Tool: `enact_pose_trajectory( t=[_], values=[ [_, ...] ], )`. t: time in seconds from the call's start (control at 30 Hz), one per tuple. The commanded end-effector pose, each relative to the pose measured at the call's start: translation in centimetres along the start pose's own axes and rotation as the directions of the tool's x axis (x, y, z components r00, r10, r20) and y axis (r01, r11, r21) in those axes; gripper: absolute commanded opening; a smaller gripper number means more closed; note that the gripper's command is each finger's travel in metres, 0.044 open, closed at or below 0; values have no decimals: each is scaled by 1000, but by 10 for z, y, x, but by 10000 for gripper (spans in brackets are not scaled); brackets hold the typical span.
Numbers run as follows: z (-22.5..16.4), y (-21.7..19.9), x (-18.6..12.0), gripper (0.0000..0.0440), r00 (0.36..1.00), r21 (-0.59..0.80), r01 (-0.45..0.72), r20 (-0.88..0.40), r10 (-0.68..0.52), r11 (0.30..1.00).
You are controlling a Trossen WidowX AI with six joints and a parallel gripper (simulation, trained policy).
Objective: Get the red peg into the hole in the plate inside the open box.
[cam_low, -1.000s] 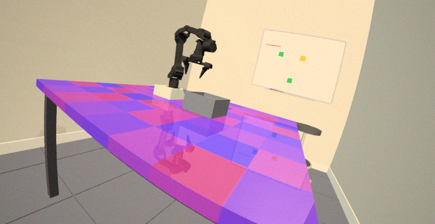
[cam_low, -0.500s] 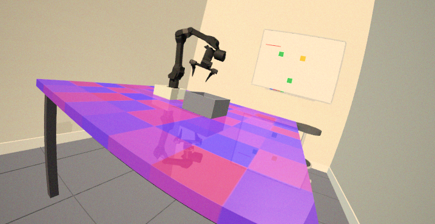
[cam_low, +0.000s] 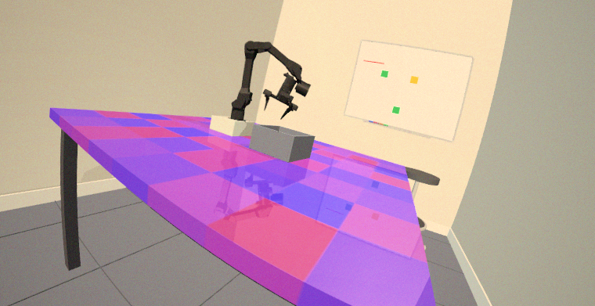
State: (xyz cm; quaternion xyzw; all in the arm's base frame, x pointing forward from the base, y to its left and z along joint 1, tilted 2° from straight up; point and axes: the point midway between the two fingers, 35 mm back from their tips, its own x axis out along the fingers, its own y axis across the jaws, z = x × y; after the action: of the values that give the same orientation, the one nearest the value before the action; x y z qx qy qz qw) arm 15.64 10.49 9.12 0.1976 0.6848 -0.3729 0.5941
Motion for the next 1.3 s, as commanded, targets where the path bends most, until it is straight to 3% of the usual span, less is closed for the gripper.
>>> enact_pose_trajectory(
  t=[0.0, 0.8, 1.27],
  values=[
    [-13, 5, 13, 440, 1000, -23, 17, 8, -17, 1000],
    [-30, 51, 100, 426, 990, -167, -91, 89, 107, 982],
    [-30, 47, 127, 76, 996, -171, -20, 78, 34, 985]
  ],
)
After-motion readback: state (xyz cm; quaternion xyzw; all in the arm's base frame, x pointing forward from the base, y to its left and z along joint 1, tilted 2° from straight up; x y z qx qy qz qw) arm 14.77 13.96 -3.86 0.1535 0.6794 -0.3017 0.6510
